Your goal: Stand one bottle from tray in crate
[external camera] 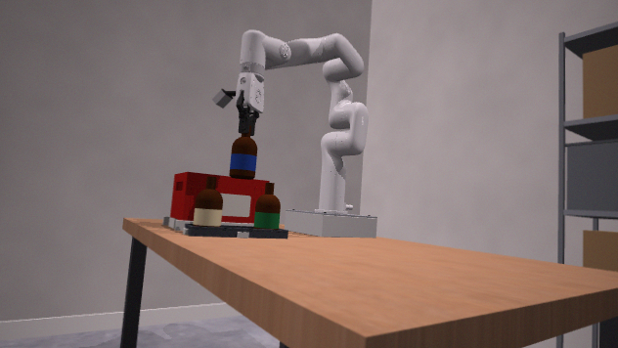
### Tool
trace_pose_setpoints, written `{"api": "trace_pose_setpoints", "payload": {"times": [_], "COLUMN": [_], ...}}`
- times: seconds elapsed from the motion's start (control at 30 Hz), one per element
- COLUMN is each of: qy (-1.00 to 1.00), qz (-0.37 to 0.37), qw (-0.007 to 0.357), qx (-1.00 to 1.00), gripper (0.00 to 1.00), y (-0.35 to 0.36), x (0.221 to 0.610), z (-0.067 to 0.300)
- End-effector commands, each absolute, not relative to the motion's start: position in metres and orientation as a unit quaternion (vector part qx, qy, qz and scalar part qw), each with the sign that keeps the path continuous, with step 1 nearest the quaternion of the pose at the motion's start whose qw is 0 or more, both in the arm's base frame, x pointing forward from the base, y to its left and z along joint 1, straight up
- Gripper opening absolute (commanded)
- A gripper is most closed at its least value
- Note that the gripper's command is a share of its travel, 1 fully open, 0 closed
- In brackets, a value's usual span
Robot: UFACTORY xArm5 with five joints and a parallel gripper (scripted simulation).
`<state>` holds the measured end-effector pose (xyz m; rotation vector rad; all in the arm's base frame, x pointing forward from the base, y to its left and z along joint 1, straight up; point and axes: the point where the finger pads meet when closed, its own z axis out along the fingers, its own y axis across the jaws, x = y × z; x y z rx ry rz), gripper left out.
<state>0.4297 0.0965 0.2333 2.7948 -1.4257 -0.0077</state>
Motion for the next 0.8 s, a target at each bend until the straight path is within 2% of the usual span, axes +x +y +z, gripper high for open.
{"api": "trace_pose_setpoints", "payload": {"times": [0.0,0.77], "qy": [-0.454,-0.454], "qz": [-0.001,-0.001], "qw": [0.001,0.001], "qx": [0.891,0.891], "gripper": [0.0,0.0], "y": [0.0967,0.0967], "x": [0.4307,0.4306], "z": [0.2351,0.2415]}}
